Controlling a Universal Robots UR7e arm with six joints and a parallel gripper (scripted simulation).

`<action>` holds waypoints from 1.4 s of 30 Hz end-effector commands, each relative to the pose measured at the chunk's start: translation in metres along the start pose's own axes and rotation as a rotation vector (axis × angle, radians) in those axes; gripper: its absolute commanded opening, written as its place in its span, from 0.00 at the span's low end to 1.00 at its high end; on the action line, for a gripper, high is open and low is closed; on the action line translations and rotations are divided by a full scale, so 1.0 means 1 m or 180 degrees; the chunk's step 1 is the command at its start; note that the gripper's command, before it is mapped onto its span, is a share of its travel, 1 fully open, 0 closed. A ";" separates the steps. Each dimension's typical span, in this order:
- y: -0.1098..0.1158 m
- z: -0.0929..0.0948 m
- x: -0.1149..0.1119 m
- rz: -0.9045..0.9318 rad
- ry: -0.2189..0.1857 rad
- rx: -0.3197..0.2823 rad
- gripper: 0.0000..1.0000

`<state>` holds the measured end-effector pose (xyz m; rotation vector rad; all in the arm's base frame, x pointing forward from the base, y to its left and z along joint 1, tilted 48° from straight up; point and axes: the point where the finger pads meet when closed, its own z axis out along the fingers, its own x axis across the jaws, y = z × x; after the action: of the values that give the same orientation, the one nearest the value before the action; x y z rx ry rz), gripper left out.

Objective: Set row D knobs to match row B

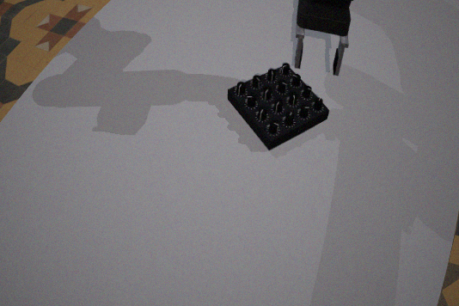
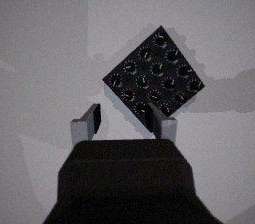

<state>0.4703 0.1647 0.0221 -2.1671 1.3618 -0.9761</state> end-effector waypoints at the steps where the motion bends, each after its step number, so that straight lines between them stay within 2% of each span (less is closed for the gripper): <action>1: -0.001 -0.001 0.001 -0.0497 -0.0022 0.0007 1.00; 6: -0.002 -0.002 0.001 -0.0784 -0.0022 0.0008 1.00; 21: 0.000 -0.004 0.004 -0.2307 -0.0021 0.0012 1.00; 23: 0.000 -0.004 0.004 -0.2307 -0.0021 0.0012 1.00; 38: 0.007 -0.008 0.011 -0.3835 -0.0017 0.0018 1.00; 40: 0.007 -0.008 0.011 -0.3835 -0.0017 0.0018 1.00; 42: 0.009 -0.008 0.013 -0.4086 -0.0016 0.0020 1.00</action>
<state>0.4636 0.1519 0.0262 -2.9257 -0.0749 -1.2835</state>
